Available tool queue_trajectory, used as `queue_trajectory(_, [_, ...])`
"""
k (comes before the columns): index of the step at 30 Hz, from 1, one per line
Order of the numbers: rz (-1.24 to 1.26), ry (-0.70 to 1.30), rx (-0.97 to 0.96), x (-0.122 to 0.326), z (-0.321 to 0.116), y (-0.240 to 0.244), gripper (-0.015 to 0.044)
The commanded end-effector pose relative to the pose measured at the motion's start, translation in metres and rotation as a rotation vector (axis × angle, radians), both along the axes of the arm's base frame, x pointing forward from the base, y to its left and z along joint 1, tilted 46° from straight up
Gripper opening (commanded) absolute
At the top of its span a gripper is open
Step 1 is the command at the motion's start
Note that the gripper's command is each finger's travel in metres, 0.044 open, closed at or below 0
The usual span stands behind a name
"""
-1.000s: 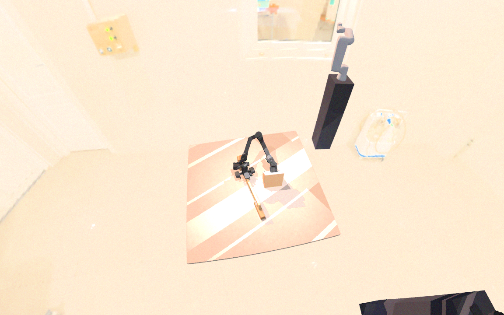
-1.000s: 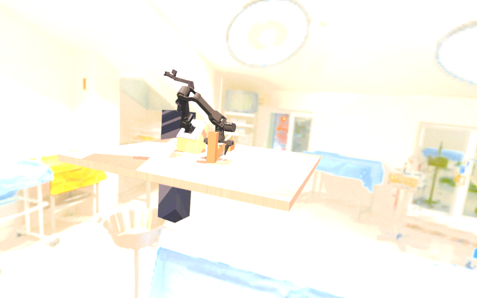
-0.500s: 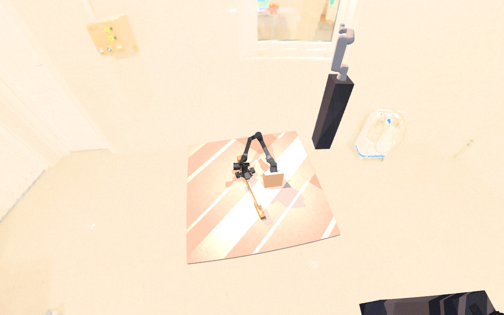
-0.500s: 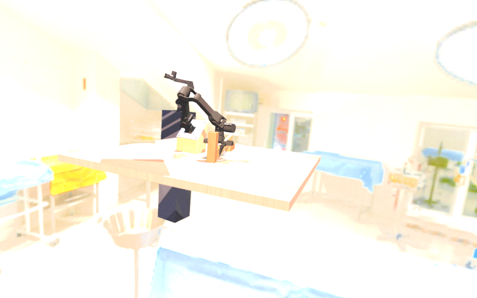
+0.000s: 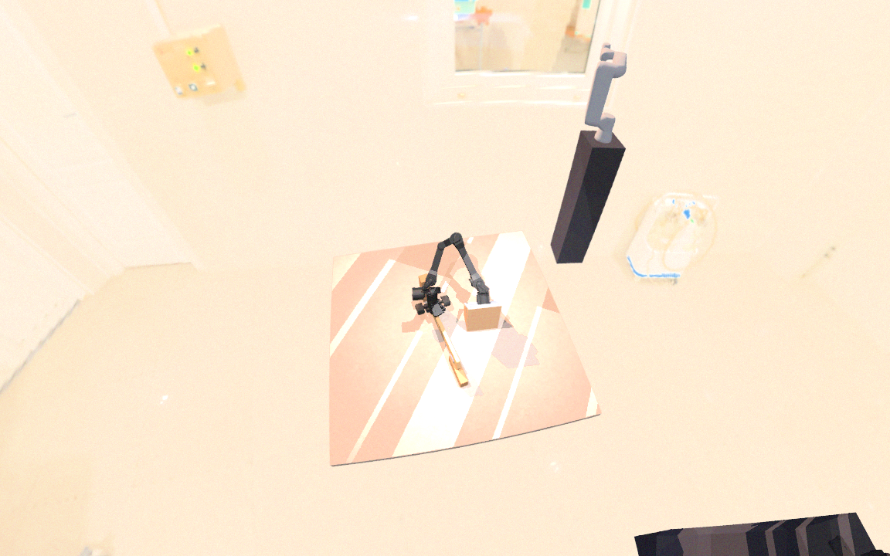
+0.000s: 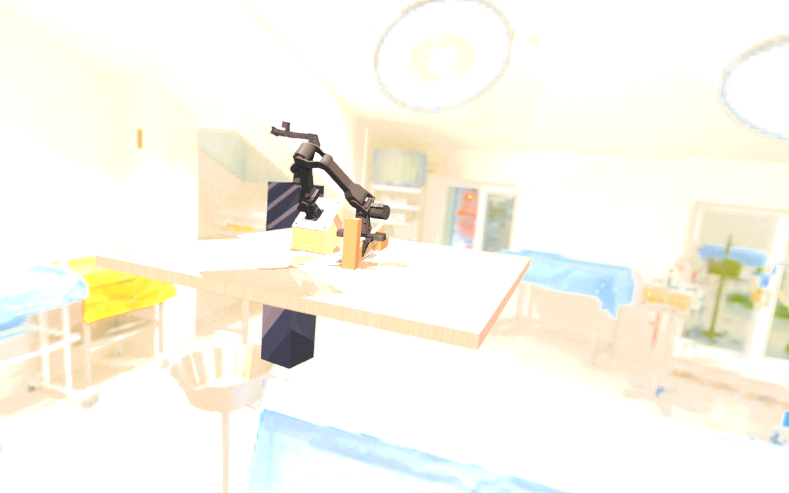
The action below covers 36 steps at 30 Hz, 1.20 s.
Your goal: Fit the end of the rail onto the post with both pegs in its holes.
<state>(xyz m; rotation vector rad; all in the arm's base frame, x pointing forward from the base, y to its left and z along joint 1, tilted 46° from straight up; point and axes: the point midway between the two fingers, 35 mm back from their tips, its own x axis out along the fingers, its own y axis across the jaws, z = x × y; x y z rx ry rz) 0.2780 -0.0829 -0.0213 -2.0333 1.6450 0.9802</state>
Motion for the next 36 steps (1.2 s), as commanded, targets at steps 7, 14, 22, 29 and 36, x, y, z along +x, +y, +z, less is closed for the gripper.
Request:
queue_trajectory(7, [0.002, 0.001, -0.002, 0.0, 0.001, 0.001, 0.0])
queue_trajectory(14, [0.002, 0.001, -0.002, 0.0, 0.004, 0.004, 0.0])
queue_trajectory(22, [0.002, 0.001, -0.002, 0.0, 0.006, 0.007, 0.0])
queue_trajectory(29, [0.002, 0.0, -0.002, 0.001, 0.008, 0.01, 0.0])
queue_trajectory(36, [0.002, 0.0, -0.002, 0.001, 0.011, 0.012, 0.0])
